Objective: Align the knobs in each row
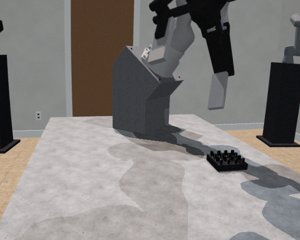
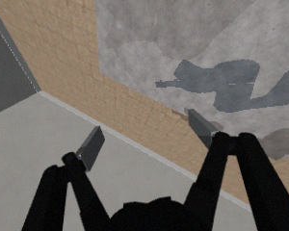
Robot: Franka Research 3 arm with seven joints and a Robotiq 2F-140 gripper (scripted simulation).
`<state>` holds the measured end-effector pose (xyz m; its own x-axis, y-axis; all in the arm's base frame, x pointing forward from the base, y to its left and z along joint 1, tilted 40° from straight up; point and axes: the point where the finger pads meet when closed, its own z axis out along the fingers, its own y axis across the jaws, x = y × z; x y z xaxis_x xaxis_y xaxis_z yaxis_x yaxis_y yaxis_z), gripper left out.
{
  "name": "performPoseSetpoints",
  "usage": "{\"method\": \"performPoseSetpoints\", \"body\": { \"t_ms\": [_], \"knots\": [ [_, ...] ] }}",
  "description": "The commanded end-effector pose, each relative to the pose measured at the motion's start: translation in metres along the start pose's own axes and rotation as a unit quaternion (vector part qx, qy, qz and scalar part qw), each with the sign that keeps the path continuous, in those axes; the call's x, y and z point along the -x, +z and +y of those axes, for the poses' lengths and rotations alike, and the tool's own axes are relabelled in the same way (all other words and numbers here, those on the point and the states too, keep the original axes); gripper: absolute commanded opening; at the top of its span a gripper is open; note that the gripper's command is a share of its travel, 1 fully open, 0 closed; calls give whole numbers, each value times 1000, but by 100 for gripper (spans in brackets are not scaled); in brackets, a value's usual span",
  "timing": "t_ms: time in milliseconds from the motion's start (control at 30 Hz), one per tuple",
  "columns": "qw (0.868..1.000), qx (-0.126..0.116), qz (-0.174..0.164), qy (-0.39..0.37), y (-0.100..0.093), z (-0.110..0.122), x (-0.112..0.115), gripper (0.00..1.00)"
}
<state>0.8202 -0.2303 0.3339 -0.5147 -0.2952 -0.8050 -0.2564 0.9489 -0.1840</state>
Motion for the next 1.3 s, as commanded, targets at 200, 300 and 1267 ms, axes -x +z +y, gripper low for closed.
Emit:
{"method": "performPoseSetpoints", "body": {
  "t_ms": [200, 300, 1267],
  "knots": [
    [1000, -6, 0, -25, -1, -3, -3, 100],
    [1000, -6, 0, -25, -1, -3, -3, 100],
    [996, -13, -4, -86, -13, 11, 13, 100]
  ]
}}
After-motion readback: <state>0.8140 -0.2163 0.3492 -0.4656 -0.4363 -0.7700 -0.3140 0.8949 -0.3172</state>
